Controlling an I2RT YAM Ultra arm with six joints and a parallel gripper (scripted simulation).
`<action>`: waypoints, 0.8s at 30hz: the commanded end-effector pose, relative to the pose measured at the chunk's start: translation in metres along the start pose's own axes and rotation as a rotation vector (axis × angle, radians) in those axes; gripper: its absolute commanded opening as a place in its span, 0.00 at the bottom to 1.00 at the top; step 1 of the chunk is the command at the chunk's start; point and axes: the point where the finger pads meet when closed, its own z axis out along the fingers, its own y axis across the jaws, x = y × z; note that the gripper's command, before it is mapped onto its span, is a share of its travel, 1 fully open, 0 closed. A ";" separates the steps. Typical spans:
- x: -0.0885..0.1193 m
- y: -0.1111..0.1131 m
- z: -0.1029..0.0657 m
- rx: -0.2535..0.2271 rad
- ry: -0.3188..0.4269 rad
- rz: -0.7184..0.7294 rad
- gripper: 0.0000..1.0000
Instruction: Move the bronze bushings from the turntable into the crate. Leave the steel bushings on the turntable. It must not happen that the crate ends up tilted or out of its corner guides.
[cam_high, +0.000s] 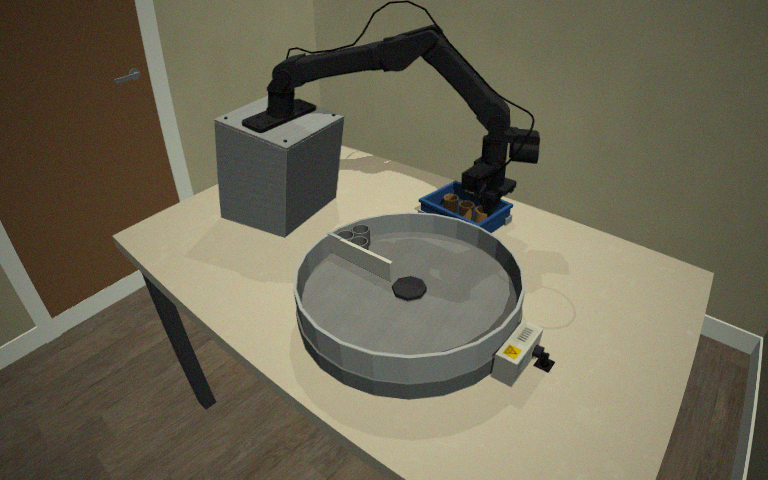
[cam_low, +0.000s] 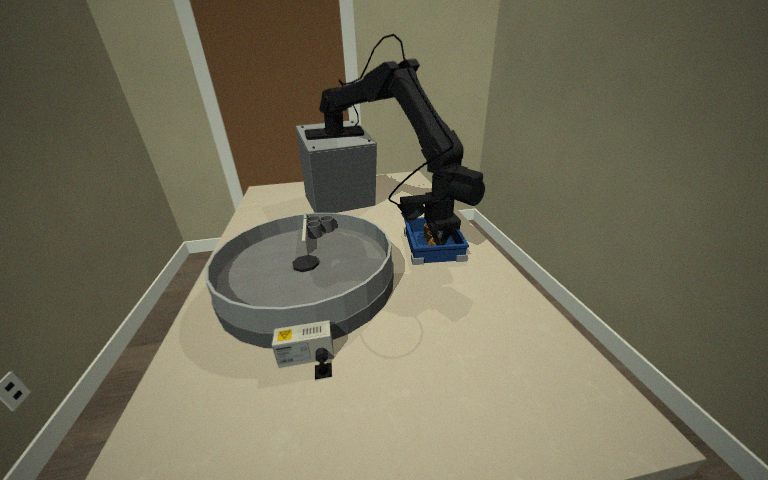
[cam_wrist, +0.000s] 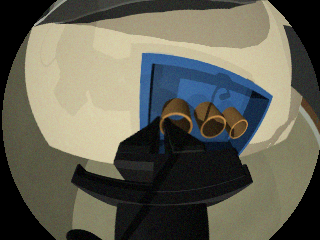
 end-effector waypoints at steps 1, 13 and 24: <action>0.005 0.002 -0.015 -0.016 0.003 -0.007 0.00; 0.007 0.004 -0.015 -0.029 0.010 -0.007 0.00; 0.008 0.004 -0.017 -0.027 0.008 -0.007 0.00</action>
